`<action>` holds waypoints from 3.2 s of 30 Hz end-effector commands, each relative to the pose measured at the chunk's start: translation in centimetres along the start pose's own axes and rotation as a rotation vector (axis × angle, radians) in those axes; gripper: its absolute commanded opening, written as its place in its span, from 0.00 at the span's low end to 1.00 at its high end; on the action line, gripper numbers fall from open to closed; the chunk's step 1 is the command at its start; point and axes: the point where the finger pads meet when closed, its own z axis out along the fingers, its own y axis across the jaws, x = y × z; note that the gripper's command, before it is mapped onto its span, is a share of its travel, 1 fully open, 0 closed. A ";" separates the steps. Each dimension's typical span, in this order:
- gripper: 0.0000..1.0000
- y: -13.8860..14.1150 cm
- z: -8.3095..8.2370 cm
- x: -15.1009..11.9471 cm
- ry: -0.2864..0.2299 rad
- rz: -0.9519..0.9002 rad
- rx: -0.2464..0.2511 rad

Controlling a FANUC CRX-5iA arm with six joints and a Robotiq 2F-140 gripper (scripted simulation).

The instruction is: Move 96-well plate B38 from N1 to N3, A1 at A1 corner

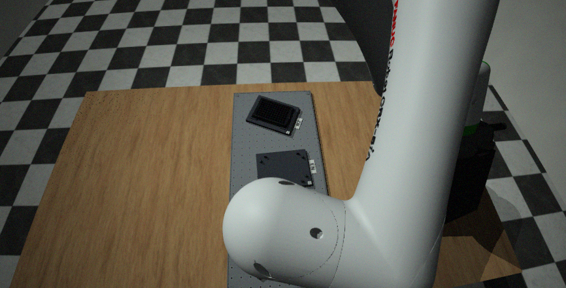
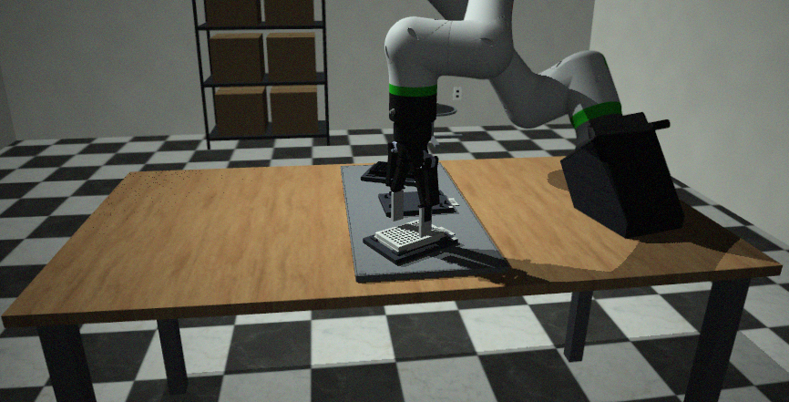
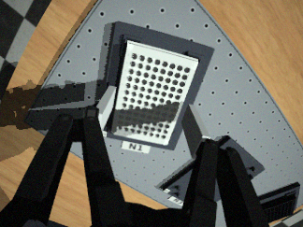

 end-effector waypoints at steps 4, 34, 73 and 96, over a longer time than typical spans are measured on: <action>0.59 0.0 0.0 0.0 0.000 0.000 0.000; 0.59 0.0 0.0 0.0 0.000 0.000 0.000; 0.66 0.0 0.0 0.0 0.000 0.000 0.000; 0.66 0.0 0.1 0.0 0.000 0.000 0.000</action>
